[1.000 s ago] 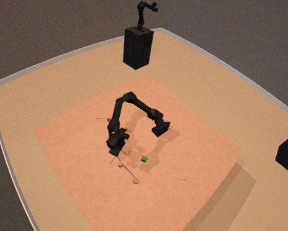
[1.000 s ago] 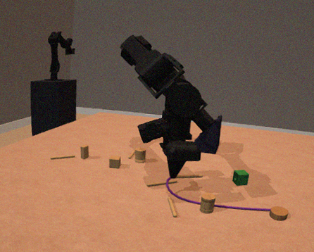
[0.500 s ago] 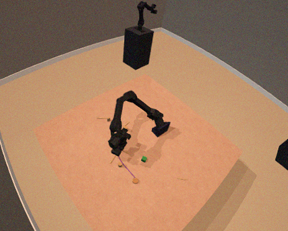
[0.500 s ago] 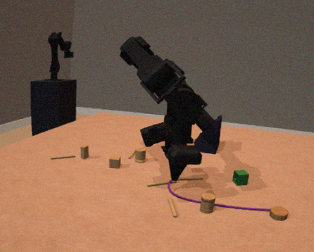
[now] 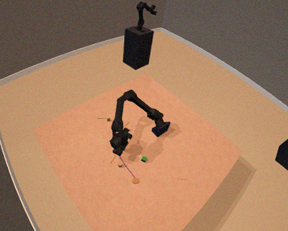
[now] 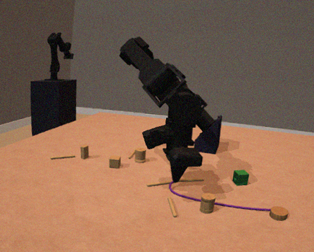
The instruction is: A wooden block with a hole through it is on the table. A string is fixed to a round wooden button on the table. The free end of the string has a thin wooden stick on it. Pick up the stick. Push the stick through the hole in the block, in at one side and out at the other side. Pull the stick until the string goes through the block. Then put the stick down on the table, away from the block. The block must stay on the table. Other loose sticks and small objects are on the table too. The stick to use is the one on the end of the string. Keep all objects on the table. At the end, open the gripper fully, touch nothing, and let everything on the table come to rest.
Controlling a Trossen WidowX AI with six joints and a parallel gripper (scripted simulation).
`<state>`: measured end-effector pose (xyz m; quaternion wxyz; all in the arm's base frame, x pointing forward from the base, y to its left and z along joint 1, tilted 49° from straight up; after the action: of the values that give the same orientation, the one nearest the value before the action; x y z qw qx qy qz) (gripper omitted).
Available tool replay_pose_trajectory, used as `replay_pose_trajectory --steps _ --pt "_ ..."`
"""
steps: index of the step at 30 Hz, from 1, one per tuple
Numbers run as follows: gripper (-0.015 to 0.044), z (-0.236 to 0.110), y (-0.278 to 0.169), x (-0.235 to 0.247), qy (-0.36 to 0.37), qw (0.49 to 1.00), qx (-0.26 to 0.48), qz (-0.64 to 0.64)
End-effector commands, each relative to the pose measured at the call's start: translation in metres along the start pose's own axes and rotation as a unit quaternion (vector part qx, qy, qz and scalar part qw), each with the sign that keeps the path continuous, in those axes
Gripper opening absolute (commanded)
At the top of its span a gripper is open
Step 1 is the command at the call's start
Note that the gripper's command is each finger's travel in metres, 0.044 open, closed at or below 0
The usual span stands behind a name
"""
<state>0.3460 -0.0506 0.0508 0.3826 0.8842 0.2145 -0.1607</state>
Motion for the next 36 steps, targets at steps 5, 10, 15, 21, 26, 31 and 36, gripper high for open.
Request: replay_pose_trajectory --steps 5,10,15,21,26,31,36 --pt "0.0 0.001 -0.009 0.001 -0.001 1.0 -0.001 -0.003" --pt "0.0 0.0 -0.015 0.003 0.0 1.0 -0.001 -0.003" --pt "0.0 0.0 -0.021 0.005 0.0 1.0 -0.001 -0.003" --pt "0.0 0.0 -0.029 0.007 0.0 1.0 0.0 -0.004" --pt "0.0 0.0 -0.036 0.009 0.001 1.0 0.0 -0.004" --pt "0.0 0.0 -0.042 0.01 0.001 1.0 0.0 -0.004" --pt "0.0 0.0 -0.049 0.012 0.001 1.0 0.0 -0.004"
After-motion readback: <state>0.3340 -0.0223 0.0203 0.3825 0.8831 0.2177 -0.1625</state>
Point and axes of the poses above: the point midway between the two fingers, 35 mm back from their tips, its own z axis out along the fingers, its own x axis across the jaws, y = z × x, the point moved 7 cm from there along -z, back along the fingers, and after that the axes turned 12 degrees about -z, right-handed, at the moved point
